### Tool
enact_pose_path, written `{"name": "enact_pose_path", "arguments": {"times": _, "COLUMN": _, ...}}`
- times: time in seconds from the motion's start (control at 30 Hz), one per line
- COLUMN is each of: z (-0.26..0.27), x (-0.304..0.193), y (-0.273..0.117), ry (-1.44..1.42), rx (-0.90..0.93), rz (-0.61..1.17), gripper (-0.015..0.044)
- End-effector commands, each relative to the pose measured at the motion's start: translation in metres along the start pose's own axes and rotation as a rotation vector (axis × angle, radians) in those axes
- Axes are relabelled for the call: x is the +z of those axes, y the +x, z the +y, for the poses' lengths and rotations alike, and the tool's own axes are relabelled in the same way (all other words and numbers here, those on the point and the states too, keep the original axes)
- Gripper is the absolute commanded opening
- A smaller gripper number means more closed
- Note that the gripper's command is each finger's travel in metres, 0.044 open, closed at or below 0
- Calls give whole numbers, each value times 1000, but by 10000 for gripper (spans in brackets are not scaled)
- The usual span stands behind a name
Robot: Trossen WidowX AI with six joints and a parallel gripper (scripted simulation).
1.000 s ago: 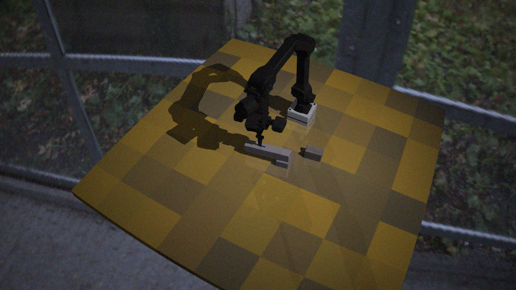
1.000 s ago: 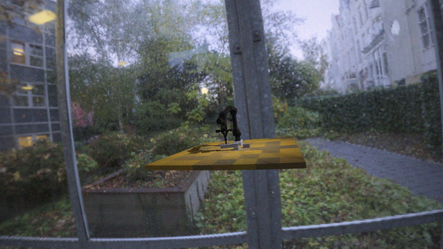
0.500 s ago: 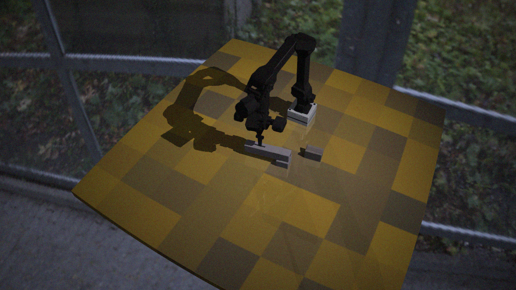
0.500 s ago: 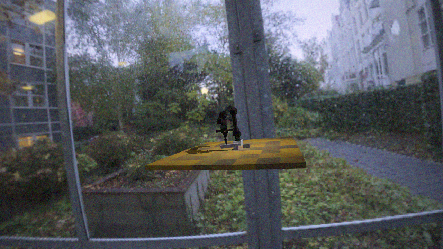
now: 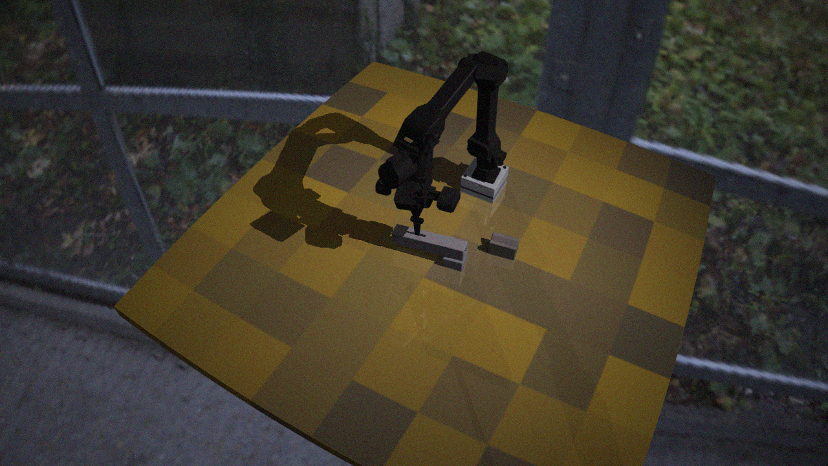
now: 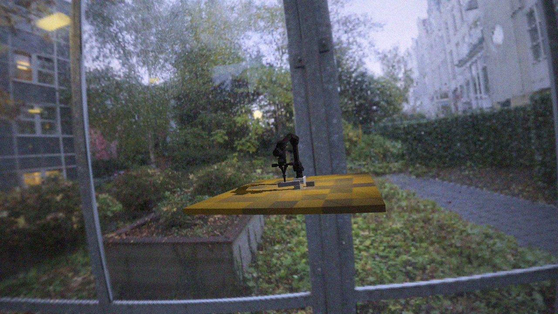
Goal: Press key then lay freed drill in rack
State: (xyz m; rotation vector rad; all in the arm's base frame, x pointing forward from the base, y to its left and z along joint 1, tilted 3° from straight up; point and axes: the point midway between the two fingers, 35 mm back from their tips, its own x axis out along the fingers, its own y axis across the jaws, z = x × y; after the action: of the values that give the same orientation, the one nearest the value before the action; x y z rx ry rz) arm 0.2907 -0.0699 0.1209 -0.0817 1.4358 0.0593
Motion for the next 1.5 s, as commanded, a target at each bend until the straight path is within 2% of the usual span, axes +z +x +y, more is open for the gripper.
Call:
{"name": "enact_pose_path", "arguments": {"times": 0.0, "z": -1, "x": -8, "y": 17, "ry": 2, "rx": 7, "rz": 47, "gripper": 0}}
{"name": "enact_pose_path", "arguments": {"times": 1.47, "z": -3, "x": -8, "y": 31, "ry": 2, "rx": 7, "rz": 47, "gripper": 0}}
